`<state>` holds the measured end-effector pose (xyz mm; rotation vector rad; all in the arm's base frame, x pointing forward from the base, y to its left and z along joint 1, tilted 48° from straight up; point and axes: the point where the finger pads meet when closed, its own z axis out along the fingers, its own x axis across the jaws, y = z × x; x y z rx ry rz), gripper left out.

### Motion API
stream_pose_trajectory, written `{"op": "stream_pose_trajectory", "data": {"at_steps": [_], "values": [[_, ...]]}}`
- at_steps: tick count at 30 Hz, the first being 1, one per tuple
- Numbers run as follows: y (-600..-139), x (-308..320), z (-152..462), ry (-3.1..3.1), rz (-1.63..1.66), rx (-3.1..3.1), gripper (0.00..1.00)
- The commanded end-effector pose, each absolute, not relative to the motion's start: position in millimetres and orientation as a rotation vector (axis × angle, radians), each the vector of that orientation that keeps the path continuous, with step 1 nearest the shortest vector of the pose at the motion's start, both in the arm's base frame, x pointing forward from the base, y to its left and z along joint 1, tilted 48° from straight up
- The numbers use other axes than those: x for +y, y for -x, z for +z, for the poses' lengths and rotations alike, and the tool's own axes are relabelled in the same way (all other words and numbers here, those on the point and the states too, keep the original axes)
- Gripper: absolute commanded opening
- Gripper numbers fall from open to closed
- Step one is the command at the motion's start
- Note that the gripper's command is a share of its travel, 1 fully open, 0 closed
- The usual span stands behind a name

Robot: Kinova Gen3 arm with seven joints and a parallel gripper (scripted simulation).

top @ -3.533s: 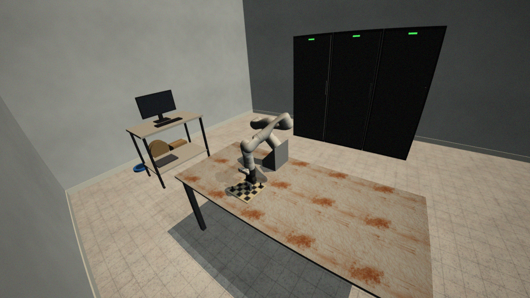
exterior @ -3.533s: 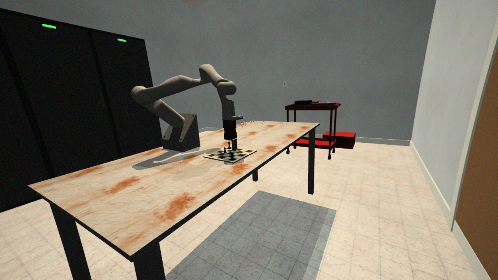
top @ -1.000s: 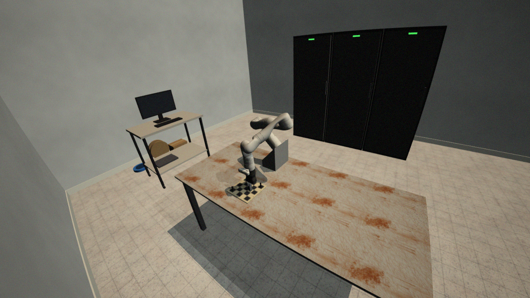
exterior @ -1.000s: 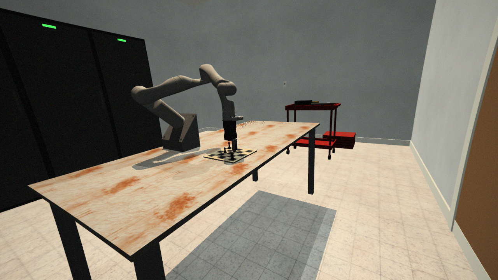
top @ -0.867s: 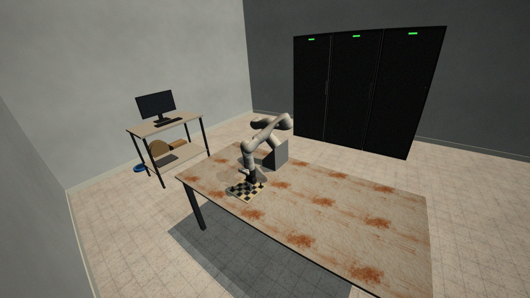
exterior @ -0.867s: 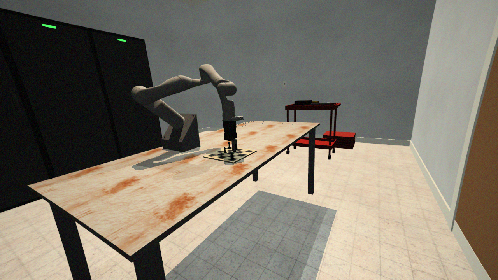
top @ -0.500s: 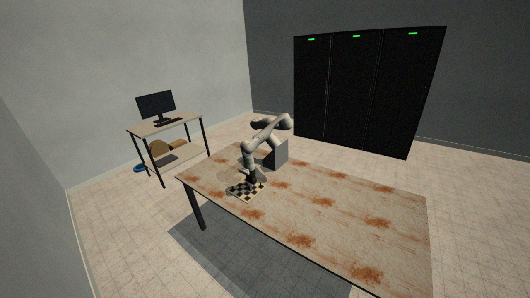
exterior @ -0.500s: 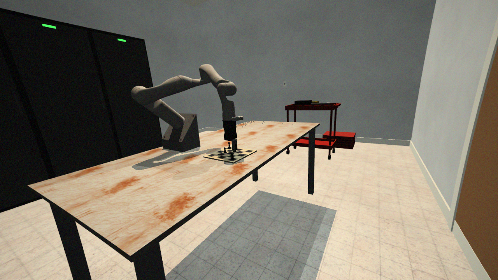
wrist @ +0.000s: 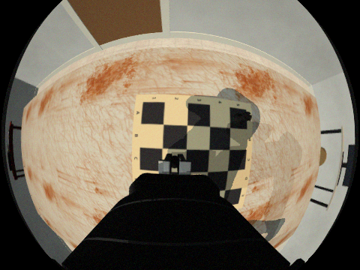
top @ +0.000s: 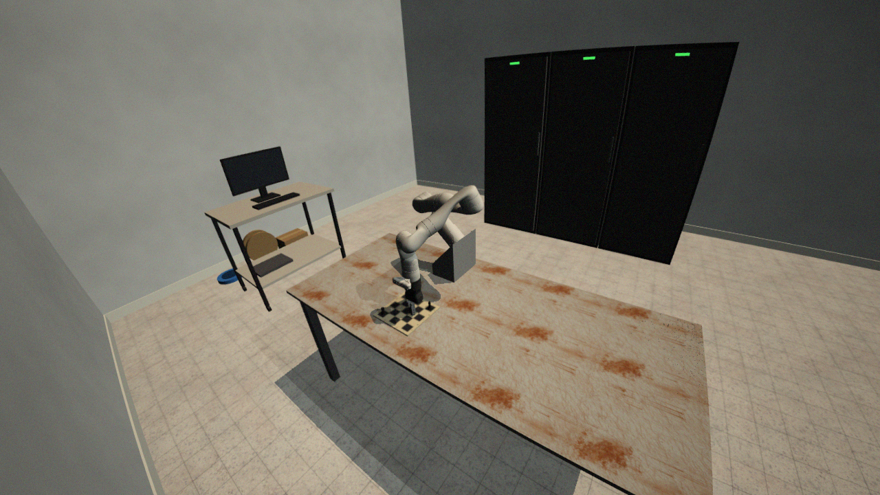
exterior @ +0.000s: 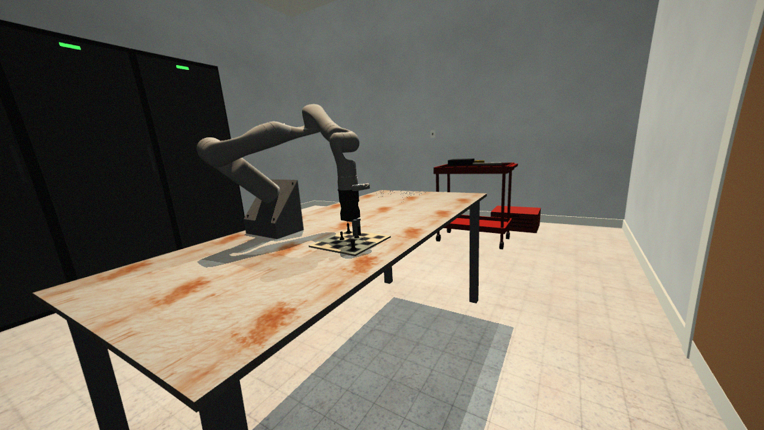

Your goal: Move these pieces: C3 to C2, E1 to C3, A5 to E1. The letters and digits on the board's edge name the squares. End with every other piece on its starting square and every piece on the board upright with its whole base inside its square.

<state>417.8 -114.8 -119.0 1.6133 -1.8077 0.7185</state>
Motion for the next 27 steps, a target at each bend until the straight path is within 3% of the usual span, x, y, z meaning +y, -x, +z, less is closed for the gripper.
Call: {"op": "stream_pose_trajectory", "data": {"at_steps": [1,5,6,8,9,11,12,14,15,17,18,27], "values": [[-420.9,-113.8,-121.4,-1.627,0.718,-1.805,0.00],[-420.9,-113.8,-121.4,-1.627,0.718,-1.805,0.00],[-420.9,-113.8,-121.4,-1.627,0.718,-1.805,0.14],[-420.9,-113.8,-121.4,-1.627,0.718,-1.805,0.14],[-420.9,-113.8,-121.4,-1.627,0.718,-1.805,0.27],[-420.9,-113.8,-121.4,-1.627,0.718,-1.805,0.27],[-420.9,-113.8,-121.4,-1.627,0.718,-1.805,0.41],[-420.9,-113.8,-121.4,-1.627,0.718,-1.805,0.41],[-420.9,-113.8,-121.4,-1.627,0.718,-1.805,0.54],[-420.9,-113.8,-121.4,-1.627,0.718,-1.805,0.54],[-420.9,-113.8,-121.4,-1.627,0.718,-1.805,0.68],[-420.9,-113.8,-121.4,-1.627,0.718,-1.805,0.68]]}}
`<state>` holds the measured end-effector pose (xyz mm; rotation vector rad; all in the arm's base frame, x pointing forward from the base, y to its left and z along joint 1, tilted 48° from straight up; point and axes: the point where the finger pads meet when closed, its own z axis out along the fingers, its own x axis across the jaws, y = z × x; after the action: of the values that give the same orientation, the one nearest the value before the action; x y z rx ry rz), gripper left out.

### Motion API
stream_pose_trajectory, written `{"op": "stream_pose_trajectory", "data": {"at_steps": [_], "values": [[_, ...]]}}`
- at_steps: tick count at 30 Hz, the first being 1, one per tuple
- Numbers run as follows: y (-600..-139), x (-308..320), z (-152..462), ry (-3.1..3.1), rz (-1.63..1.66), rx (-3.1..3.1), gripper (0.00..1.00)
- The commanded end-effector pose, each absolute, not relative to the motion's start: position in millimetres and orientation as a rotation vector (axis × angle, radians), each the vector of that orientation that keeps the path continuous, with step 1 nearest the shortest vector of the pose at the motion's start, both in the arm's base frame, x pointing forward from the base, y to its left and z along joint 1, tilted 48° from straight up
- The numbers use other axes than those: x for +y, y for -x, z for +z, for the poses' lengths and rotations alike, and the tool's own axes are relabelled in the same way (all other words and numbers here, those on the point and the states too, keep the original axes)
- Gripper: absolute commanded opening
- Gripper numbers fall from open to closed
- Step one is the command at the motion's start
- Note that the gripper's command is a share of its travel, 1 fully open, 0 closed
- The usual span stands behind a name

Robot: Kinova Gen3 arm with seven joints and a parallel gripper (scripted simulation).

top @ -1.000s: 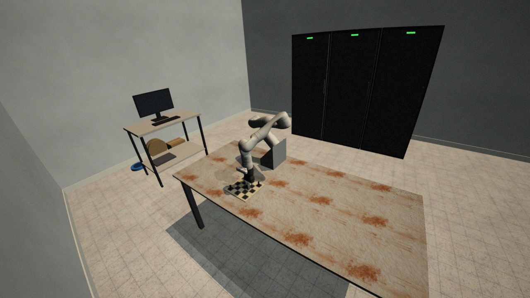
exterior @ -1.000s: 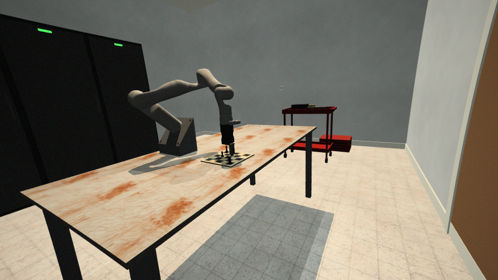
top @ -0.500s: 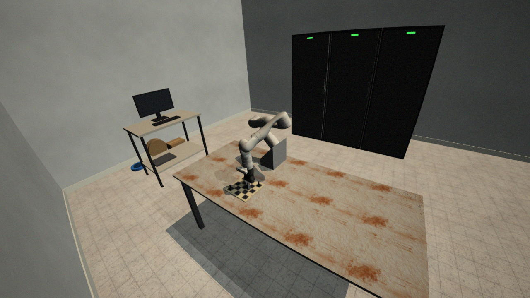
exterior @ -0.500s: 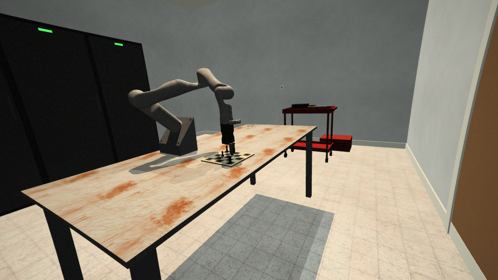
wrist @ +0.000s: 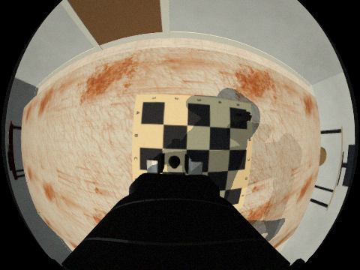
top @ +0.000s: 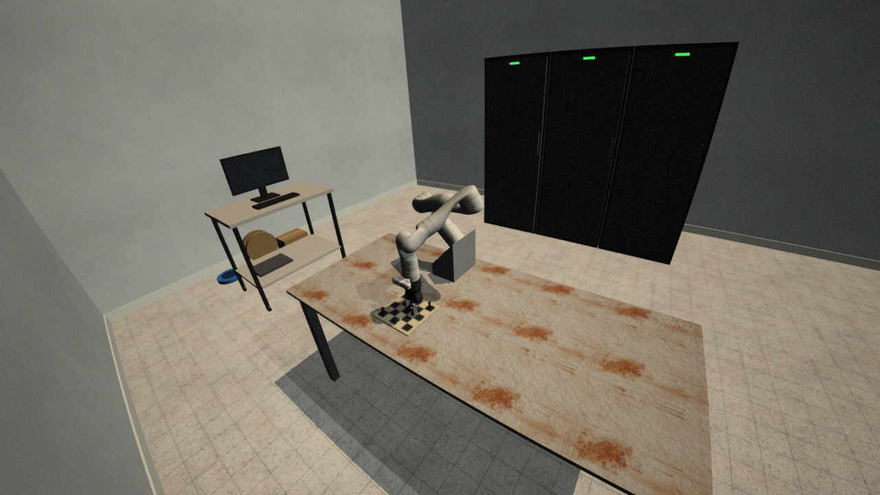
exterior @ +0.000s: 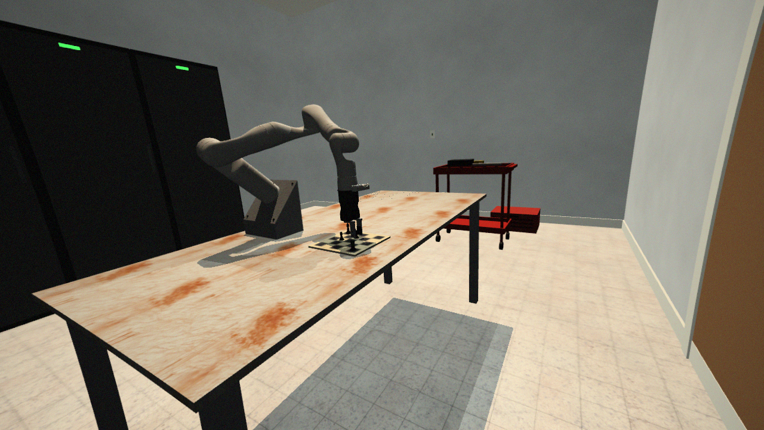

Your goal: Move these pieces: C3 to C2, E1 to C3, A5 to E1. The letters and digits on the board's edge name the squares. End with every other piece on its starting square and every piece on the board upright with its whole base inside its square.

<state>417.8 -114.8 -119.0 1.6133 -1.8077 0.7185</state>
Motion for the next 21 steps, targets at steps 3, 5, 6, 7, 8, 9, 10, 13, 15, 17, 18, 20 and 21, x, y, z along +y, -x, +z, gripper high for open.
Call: {"op": "stream_pose_trajectory", "data": {"at_steps": [3,5,6,7,8,9,10,13,15,17,18,20,21], "values": [[-420.9,-113.7,-121.2,-1.627,0.718,-1.805,0.68],[-421.0,-112.5,-120.3,-1.627,0.718,-1.805,0.68],[-421.2,-111.4,-119.3,-1.627,0.718,-1.805,0.68],[-421.4,-109.9,-118.0,-1.627,0.718,-1.805,0.68],[-421.6,-107.9,-116.4,-1.627,0.717,-1.804,0.68],[-422.0,-105.4,-114.3,-1.628,0.717,-1.804,0.68],[-422.0,-105.4,-114.3,-1.628,0.717,-1.804,0.68],[-422.9,-98.5,-109.1,-1.631,0.718,-1.802,0.68],[-423.8,-90.6,-102.7,-1.633,0.719,-1.800,0.68],[-424.6,-82.6,-95.5,-1.633,0.720,-1.800,0.68],[-425.0,-78.6,-91.7,-1.633,0.719,-1.800,0.68],[-425.7,-70.8,-84.3,-1.632,0.719,-1.801,0.68],[-426.0,-67.1,-80.7,-1.631,0.719,-1.801,0.68]]}}
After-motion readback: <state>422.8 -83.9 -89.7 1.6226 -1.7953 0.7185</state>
